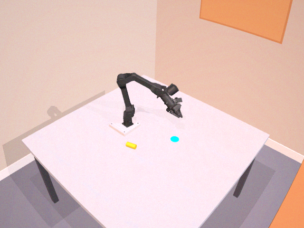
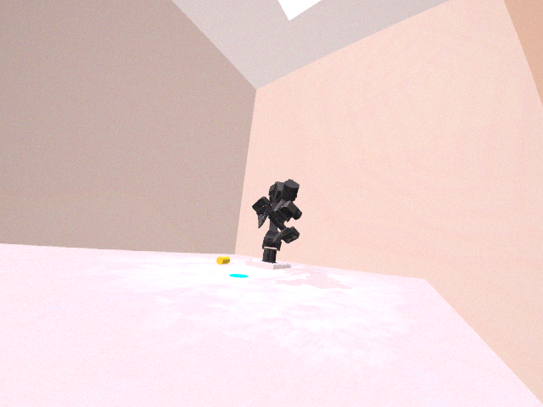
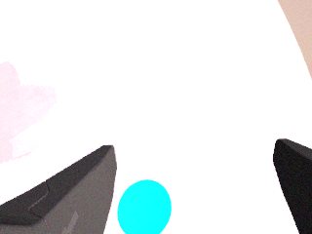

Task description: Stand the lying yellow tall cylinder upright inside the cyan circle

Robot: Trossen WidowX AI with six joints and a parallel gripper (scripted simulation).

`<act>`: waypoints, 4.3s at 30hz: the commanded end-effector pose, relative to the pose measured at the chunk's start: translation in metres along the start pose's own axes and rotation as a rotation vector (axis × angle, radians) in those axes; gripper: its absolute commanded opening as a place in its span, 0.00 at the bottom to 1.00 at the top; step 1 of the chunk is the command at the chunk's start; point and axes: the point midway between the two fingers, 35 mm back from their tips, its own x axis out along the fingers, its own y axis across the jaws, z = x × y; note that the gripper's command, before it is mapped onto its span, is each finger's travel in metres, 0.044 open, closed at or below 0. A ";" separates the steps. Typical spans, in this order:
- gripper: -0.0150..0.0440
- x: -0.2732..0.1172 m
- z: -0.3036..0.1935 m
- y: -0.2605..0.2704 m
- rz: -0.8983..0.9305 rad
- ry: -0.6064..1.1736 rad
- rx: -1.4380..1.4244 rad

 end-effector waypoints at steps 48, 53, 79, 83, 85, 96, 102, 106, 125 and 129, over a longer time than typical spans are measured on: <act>0.78 -0.042 -0.359 -0.024 0.432 0.747 0.796; 0.60 -0.042 -0.359 -0.024 0.432 0.747 0.796; 0.43 -0.073 -0.339 -0.060 0.431 0.747 0.796; 0.43 -0.081 -0.333 -0.068 0.431 0.747 0.796; 0.43 -0.086 -0.331 -0.071 0.431 0.747 0.796; 0.43 -0.112 -0.314 -0.089 0.431 0.747 0.796; 0.43 -0.115 -0.310 -0.091 0.433 0.747 0.794; 0.43 -0.109 -0.304 -0.092 0.441 0.744 0.783; 0.43 -0.083 -0.271 -0.103 0.486 0.713 0.681; 0.43 -0.078 -0.263 -0.106 0.496 0.703 0.650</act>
